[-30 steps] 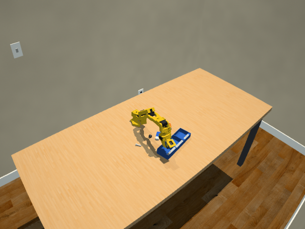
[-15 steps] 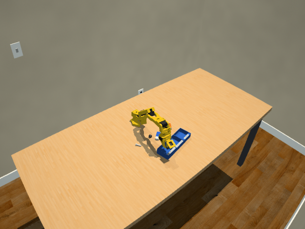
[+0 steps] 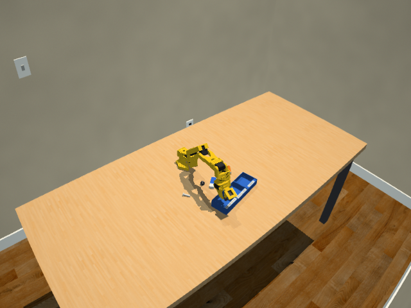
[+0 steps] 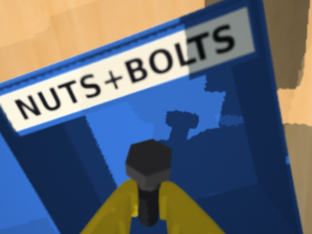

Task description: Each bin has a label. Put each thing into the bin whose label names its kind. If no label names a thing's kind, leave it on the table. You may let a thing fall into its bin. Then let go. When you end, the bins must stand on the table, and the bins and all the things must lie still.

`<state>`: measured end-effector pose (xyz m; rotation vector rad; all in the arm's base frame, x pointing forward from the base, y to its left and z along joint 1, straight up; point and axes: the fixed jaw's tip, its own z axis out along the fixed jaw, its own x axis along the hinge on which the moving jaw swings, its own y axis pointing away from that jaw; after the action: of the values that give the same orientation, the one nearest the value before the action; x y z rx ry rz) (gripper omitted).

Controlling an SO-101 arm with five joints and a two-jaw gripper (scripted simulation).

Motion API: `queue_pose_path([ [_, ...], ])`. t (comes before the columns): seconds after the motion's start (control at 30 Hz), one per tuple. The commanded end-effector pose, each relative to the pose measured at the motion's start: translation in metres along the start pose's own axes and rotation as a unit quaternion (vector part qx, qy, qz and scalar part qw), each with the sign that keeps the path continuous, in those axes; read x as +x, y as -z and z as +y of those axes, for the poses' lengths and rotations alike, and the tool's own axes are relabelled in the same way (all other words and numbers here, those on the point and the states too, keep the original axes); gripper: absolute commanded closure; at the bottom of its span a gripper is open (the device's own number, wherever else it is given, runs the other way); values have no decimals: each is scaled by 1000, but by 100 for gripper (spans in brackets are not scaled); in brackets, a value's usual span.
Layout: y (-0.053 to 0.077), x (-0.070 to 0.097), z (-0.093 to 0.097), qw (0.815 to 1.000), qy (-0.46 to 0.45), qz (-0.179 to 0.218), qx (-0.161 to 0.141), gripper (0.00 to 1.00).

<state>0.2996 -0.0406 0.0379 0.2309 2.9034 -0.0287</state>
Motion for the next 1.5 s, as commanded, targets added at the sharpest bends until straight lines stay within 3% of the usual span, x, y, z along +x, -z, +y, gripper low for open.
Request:
queue_pose_path([
  [0.0,19,-12,3,999,9,-45,-2,100],
  [1.47,8,-10,3,999,9,-45,-2,100],
])
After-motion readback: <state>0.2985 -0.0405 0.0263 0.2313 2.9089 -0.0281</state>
